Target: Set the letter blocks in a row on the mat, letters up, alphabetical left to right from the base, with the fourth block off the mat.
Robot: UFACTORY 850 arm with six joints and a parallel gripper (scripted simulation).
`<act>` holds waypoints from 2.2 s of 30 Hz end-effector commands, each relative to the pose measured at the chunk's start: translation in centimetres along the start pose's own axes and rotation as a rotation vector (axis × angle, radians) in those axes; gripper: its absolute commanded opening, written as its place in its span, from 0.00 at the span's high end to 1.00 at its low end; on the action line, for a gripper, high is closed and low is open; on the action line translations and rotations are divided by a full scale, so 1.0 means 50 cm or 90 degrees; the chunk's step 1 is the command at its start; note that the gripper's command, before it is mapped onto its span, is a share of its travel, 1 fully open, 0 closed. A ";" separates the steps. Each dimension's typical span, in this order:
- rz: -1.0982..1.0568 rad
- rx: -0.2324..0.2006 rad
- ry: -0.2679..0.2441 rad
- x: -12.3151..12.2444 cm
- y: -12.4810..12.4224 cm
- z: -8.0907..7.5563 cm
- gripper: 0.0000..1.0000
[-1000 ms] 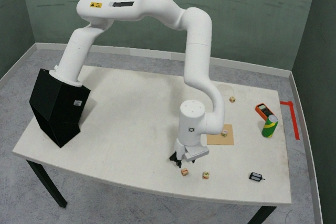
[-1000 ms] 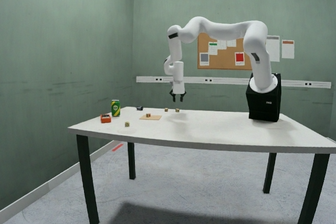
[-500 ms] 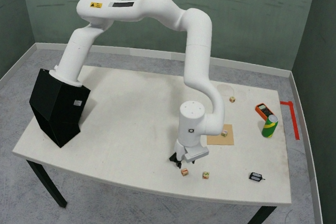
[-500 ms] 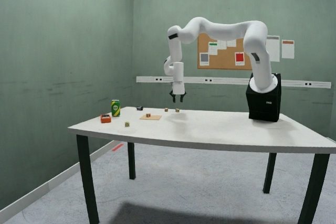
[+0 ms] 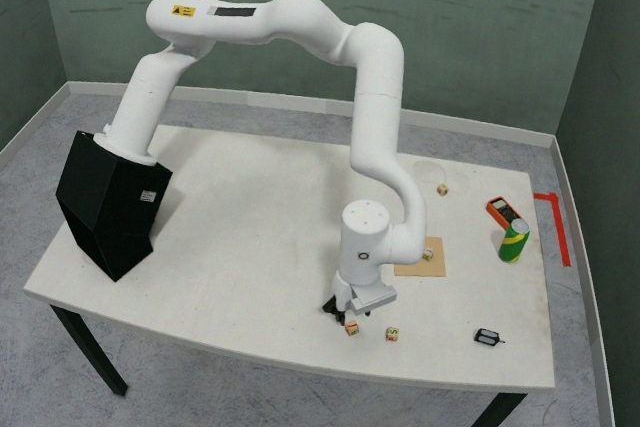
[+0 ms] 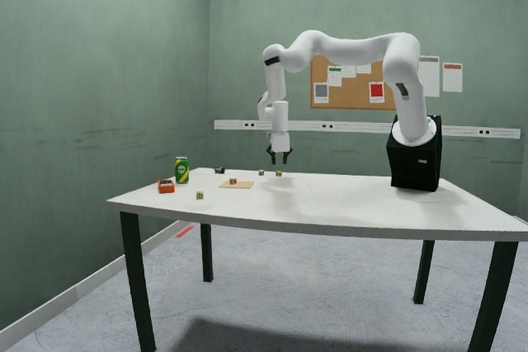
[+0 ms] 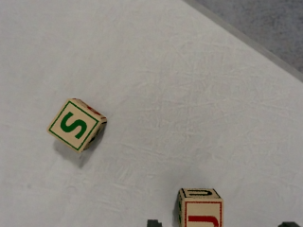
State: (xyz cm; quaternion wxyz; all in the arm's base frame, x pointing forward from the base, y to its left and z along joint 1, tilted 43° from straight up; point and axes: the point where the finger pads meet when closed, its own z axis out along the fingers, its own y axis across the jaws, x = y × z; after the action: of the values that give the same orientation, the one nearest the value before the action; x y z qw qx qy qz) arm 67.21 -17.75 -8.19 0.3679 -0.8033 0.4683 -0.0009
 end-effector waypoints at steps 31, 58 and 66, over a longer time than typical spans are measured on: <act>0.000 0.001 0.001 0.004 -0.003 0.058 0.36; 0.000 0.001 0.001 0.004 -0.003 0.089 0.36; 0.000 0.001 0.001 0.004 -0.003 0.114 0.36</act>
State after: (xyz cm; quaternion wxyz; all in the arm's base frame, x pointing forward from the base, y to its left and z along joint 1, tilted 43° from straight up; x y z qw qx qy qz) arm 69.18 -14.64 -12.08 0.3679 -0.8033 0.4683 -0.0010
